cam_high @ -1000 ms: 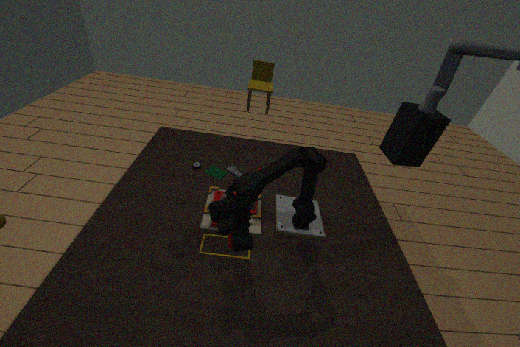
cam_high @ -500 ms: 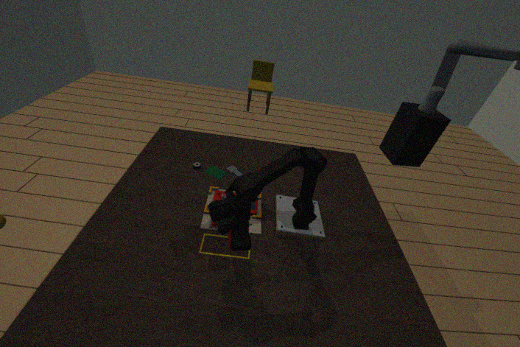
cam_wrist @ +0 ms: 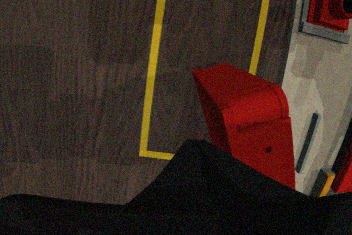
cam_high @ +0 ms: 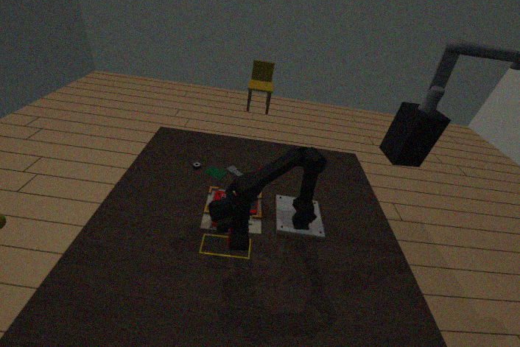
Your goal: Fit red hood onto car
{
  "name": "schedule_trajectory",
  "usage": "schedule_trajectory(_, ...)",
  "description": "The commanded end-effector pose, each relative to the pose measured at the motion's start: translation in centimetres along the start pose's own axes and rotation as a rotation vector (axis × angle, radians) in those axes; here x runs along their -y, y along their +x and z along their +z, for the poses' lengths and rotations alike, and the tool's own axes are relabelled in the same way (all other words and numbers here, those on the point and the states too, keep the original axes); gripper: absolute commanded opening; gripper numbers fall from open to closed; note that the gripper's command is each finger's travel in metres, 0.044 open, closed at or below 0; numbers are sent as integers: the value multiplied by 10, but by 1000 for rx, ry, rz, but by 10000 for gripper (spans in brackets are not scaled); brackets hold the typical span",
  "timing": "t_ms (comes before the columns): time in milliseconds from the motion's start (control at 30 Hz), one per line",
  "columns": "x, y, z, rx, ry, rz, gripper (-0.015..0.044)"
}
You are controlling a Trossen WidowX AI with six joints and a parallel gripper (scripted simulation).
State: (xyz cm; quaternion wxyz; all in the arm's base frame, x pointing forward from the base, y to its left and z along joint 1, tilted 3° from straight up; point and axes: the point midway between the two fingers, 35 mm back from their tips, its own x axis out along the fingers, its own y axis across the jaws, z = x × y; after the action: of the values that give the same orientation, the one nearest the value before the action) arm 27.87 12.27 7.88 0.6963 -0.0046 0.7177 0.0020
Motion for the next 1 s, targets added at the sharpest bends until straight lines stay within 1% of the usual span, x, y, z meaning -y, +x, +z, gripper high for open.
schedule_trajectory(0, 1, -1, 1, 5, 21, -5, 0)
schedule_trajectory(967, 3, -1, 2, 5, 173, -5, 0)
